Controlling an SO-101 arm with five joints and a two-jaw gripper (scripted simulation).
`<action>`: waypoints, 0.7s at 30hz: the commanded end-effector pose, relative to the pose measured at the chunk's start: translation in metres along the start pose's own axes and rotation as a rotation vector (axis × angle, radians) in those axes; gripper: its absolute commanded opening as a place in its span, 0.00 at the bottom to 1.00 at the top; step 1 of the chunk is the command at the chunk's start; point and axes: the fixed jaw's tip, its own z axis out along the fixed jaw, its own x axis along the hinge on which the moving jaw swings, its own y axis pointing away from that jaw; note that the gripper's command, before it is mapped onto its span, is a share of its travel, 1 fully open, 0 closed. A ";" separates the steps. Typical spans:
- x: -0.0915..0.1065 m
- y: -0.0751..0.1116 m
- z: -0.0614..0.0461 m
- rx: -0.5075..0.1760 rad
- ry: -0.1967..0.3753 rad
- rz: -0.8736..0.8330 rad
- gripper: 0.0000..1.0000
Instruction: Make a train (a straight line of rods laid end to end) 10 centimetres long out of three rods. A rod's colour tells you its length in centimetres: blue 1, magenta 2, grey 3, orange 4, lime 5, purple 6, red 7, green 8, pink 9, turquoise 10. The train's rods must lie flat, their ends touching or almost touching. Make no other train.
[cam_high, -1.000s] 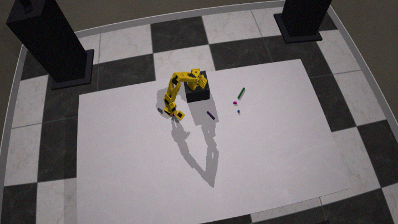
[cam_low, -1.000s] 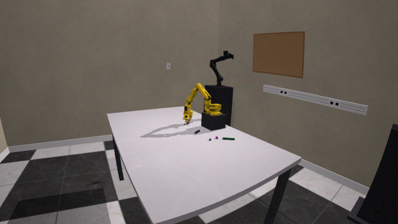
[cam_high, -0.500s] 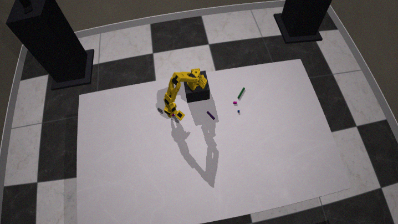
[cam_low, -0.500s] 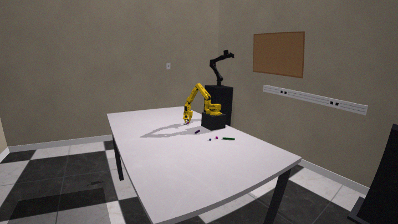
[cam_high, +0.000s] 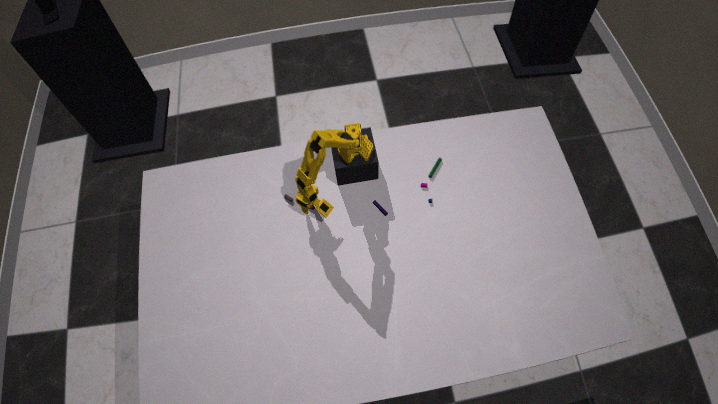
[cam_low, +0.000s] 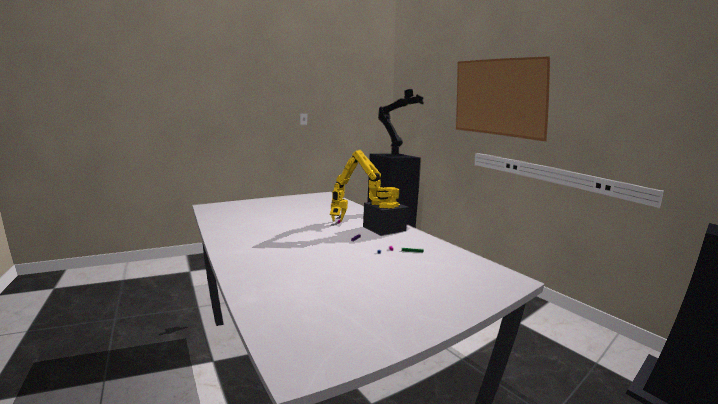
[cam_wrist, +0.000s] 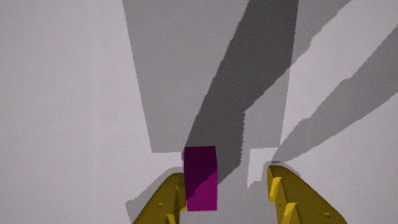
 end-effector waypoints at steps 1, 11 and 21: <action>0.000 -0.001 0.001 0.004 0.000 0.007 0.17; 0.000 0.007 -0.001 0.004 0.000 0.007 0.17; 0.000 0.007 -0.002 0.004 0.000 0.007 0.17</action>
